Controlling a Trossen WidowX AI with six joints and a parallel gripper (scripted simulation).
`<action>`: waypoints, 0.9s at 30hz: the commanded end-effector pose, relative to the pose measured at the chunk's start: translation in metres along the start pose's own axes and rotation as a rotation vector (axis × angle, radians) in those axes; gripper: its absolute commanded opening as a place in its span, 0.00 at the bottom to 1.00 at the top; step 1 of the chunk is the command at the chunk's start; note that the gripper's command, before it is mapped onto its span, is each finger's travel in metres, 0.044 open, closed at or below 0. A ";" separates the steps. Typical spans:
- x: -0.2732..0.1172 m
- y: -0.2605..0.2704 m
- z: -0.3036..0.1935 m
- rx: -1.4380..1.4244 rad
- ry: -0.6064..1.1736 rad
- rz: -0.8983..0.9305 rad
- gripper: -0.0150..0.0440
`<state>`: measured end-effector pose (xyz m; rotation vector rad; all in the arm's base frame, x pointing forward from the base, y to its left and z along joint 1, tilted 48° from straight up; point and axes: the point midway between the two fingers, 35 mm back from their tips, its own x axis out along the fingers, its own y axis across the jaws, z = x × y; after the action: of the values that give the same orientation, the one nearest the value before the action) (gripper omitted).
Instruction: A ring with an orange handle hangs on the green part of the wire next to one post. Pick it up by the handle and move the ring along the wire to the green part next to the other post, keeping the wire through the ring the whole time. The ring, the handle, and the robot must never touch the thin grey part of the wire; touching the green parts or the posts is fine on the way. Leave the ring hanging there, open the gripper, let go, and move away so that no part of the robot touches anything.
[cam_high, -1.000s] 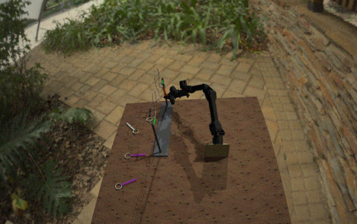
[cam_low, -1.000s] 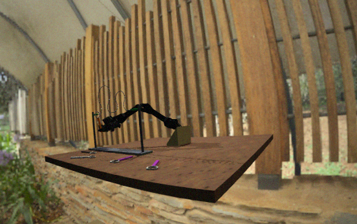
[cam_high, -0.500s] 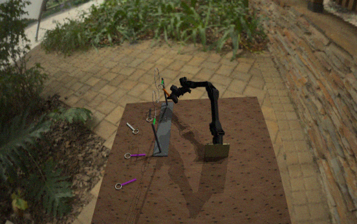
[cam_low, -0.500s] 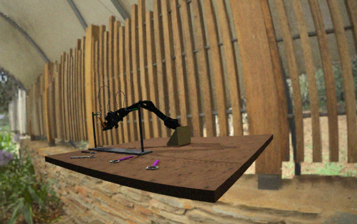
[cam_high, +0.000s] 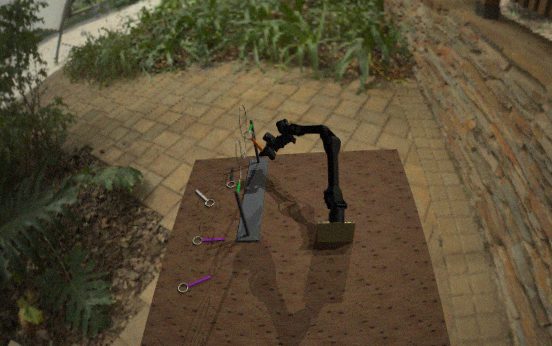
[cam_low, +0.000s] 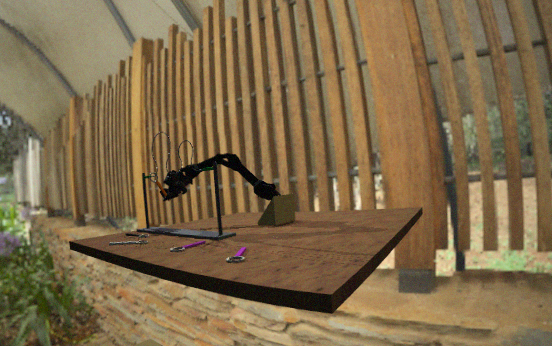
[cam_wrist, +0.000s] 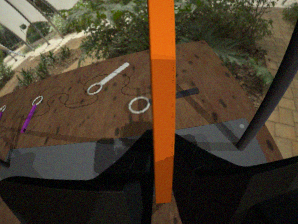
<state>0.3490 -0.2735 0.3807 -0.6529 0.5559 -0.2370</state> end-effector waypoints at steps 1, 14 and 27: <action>-0.002 0.010 0.004 0.049 -0.011 0.030 0.00; -0.005 0.050 0.009 0.279 -0.014 0.163 0.00; -0.015 0.091 0.027 0.559 -0.016 0.324 0.00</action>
<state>0.3546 -0.1951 0.3464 -0.0819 0.5465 -0.0959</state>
